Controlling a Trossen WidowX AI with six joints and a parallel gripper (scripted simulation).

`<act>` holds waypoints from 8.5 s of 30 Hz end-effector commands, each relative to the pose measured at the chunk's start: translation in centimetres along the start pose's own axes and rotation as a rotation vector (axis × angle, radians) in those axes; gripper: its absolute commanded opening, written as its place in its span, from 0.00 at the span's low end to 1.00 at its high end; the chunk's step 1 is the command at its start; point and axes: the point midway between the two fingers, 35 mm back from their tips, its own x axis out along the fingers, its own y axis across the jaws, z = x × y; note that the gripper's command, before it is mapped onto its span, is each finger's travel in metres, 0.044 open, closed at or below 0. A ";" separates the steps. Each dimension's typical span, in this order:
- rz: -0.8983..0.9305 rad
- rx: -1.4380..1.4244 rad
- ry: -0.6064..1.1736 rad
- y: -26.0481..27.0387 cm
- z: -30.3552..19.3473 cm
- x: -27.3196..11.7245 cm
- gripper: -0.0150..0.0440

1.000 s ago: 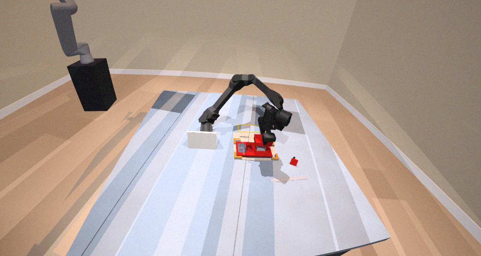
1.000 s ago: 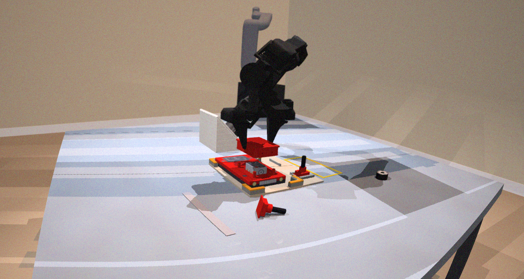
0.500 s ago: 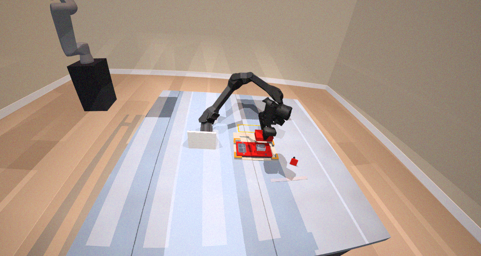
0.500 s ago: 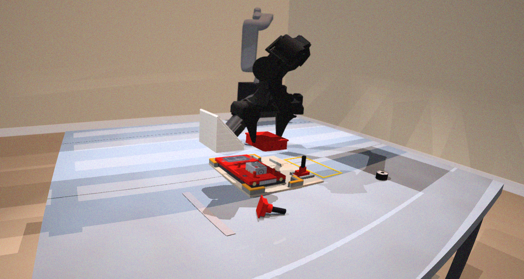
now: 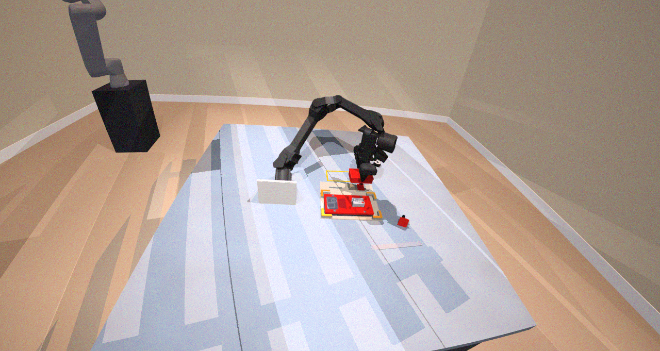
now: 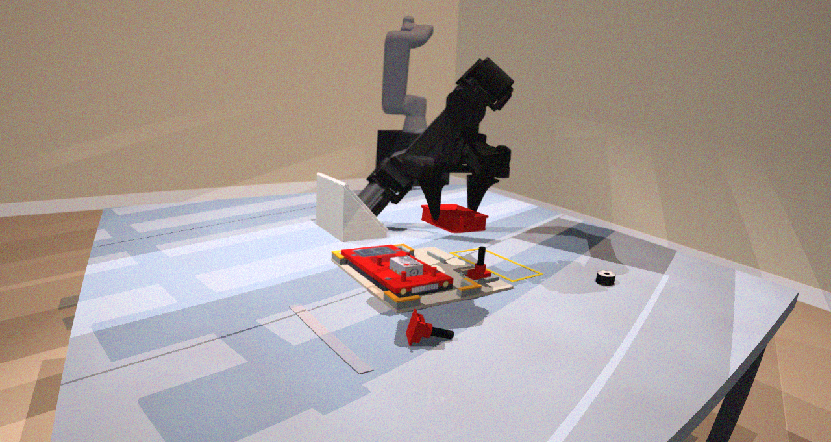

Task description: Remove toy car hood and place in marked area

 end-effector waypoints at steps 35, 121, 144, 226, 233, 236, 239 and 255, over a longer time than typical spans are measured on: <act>0.026 0.001 0.008 13.6 -3.1 -0.3 0.25; 0.024 0.001 0.007 13.7 -2.9 4.5 0.25; 0.026 0.000 0.007 13.8 -3.0 5.8 0.25; 0.024 -0.004 0.005 14.0 -3.2 9.2 0.61; 0.024 -0.004 0.005 14.0 -3.2 9.2 0.92; 0.024 -0.004 0.005 14.0 -3.1 9.0 1.00; 0.023 -0.004 0.006 13.9 -3.0 7.8 1.00; 0.031 -0.002 0.008 13.6 -3.1 2.0 1.00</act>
